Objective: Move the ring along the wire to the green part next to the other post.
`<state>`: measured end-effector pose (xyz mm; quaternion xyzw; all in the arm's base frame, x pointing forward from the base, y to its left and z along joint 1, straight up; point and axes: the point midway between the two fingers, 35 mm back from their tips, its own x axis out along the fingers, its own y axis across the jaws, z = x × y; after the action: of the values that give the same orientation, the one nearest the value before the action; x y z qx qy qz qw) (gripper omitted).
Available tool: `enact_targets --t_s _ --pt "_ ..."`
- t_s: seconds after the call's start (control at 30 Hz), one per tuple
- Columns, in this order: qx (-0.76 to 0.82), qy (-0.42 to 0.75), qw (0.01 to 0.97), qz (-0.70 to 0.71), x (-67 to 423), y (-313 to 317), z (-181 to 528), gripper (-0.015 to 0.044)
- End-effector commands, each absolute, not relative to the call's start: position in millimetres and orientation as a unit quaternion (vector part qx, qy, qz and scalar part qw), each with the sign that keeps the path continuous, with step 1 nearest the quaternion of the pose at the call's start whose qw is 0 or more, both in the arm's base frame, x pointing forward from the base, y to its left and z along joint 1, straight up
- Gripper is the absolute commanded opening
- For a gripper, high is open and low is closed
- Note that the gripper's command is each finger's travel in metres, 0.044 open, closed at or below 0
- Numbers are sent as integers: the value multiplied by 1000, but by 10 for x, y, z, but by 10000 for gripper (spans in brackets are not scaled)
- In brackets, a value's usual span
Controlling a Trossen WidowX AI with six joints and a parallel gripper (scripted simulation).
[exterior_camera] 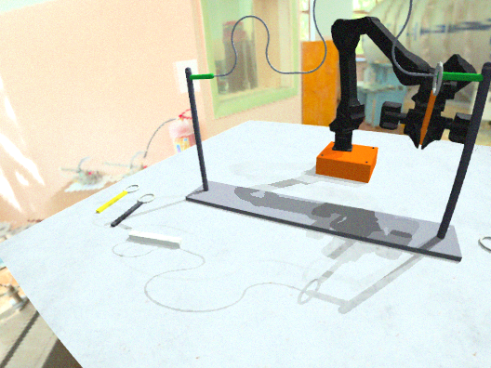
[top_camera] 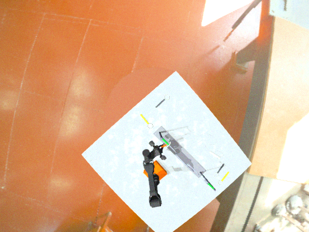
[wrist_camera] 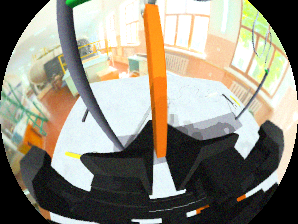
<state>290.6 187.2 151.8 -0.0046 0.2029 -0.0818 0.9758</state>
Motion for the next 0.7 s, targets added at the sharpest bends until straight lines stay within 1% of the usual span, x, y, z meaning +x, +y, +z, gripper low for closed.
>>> enact_targets --t_s 0.0,0.67 --pt "3 197 977 -83 2923 1932 1569 -150" --pt "3 197 977 -83 2930 2062 1508 -150"
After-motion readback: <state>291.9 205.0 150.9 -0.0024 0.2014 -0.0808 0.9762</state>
